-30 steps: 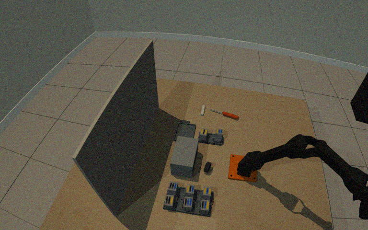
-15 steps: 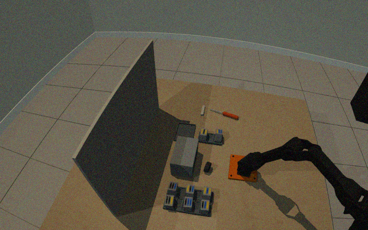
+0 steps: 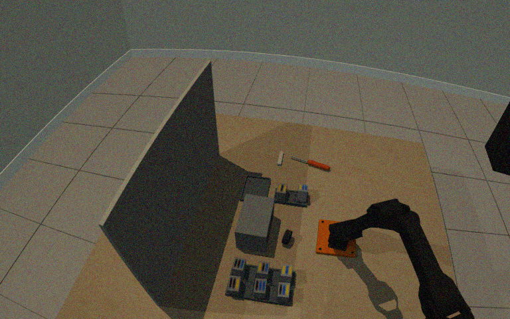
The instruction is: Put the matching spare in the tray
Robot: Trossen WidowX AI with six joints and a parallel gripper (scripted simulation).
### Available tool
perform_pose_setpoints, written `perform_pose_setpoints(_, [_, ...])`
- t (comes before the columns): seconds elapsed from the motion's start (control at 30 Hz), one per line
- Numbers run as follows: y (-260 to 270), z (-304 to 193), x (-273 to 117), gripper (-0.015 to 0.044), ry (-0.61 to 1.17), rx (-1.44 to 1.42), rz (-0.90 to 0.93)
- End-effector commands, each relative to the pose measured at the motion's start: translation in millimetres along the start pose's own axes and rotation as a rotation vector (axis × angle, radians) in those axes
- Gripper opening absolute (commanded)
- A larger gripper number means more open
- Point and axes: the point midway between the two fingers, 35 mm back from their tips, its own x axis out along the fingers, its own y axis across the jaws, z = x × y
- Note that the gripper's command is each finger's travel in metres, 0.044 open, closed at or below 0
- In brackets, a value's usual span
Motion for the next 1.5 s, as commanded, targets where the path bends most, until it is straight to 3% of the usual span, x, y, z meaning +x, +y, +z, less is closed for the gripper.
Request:
perform_pose_setpoints(0.0, [48,-25,-15,0.044,0.029,0.177,0.099])
perform_pose_setpoints(0.33, [173,-93,-85,0.044,0.229,0.738,0.283])
perform_pose_setpoints(0.77, [344,-119,-241,0.044,0.64,1.567,0.478])
perform_pose_setpoints(1.13, [441,-70,-408,0.044,1.161,2.312,0.481])
perform_pose_setpoints(1.47, [472,30,-552,0.044,1.799,2.94,0.261])
